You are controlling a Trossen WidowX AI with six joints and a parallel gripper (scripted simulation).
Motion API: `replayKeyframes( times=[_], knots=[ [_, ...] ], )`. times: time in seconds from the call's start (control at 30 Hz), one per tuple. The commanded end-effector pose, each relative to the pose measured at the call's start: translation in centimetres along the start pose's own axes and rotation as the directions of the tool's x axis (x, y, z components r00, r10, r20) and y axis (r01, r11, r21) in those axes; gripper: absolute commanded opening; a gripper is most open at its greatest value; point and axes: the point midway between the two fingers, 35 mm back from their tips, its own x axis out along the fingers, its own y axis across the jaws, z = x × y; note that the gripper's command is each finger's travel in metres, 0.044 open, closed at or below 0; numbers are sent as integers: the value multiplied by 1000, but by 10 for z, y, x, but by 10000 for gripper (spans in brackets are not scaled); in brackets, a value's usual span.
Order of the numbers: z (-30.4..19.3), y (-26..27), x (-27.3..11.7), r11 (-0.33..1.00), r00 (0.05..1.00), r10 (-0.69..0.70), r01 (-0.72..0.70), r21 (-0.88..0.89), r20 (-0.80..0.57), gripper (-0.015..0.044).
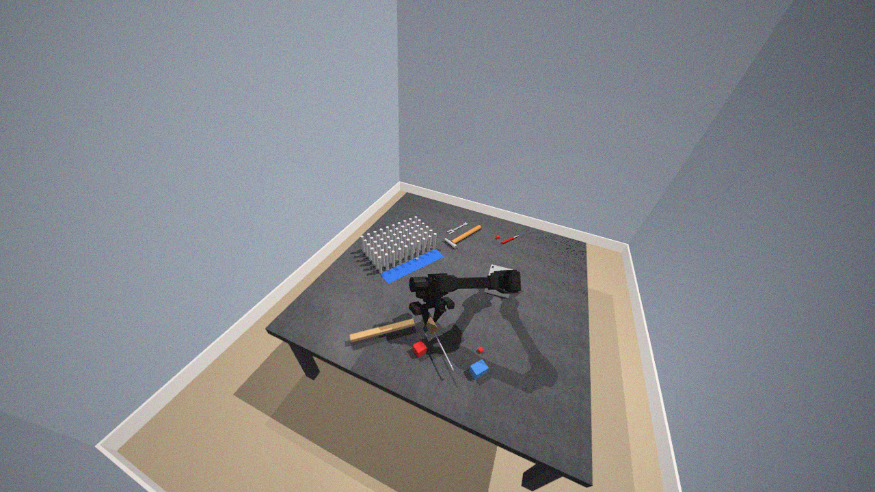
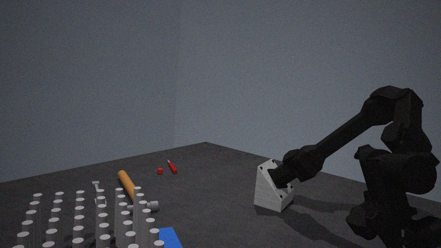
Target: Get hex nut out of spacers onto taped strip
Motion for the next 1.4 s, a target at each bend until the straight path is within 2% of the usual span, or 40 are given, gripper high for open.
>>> replayKeyframes(
  times=[0.0,1.37],
  knots=[
    [0,0,2,1000,1000,2,-2,3,2,0],
    [4,-7,23,1000,1000,14,-14,4,-4,0]
  ],
)
